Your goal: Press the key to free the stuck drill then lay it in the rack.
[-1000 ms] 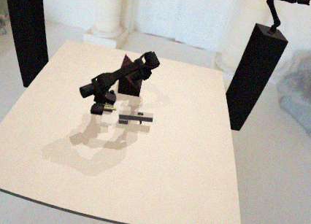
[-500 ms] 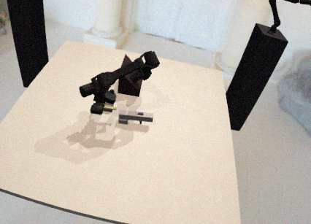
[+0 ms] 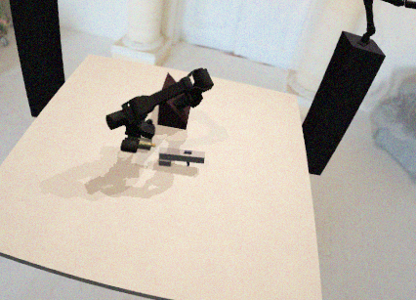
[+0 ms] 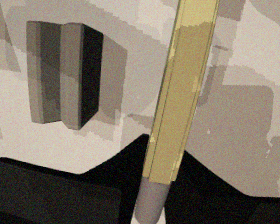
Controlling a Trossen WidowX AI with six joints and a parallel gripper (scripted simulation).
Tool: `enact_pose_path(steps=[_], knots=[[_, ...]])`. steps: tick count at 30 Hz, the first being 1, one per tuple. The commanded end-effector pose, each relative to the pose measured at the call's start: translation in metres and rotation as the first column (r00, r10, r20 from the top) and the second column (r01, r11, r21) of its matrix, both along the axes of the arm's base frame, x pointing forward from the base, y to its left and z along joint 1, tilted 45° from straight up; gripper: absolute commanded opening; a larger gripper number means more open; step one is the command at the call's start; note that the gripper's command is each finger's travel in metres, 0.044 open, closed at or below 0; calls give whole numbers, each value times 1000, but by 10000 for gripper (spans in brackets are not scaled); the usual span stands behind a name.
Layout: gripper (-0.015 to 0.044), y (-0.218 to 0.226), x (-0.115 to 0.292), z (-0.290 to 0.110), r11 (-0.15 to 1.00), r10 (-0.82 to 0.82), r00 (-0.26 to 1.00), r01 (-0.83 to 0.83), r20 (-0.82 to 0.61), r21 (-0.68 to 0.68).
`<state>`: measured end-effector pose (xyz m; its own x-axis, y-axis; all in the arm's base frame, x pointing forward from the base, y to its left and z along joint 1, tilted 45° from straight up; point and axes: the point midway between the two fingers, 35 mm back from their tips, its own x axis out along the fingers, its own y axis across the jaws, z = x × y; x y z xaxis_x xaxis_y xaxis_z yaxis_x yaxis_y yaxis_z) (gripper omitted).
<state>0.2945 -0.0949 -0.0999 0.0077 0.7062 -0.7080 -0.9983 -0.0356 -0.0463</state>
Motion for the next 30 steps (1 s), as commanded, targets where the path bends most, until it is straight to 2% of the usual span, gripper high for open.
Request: enact_pose_path(steps=[1,11,30], knots=[[0,-3,1,1,1000,0,1000,0,4,-5],[0,-5,1,2,1000,0,1000,0,4,-5],[0,-9,-30,-6,1000,0,1000,0,3,-5]])
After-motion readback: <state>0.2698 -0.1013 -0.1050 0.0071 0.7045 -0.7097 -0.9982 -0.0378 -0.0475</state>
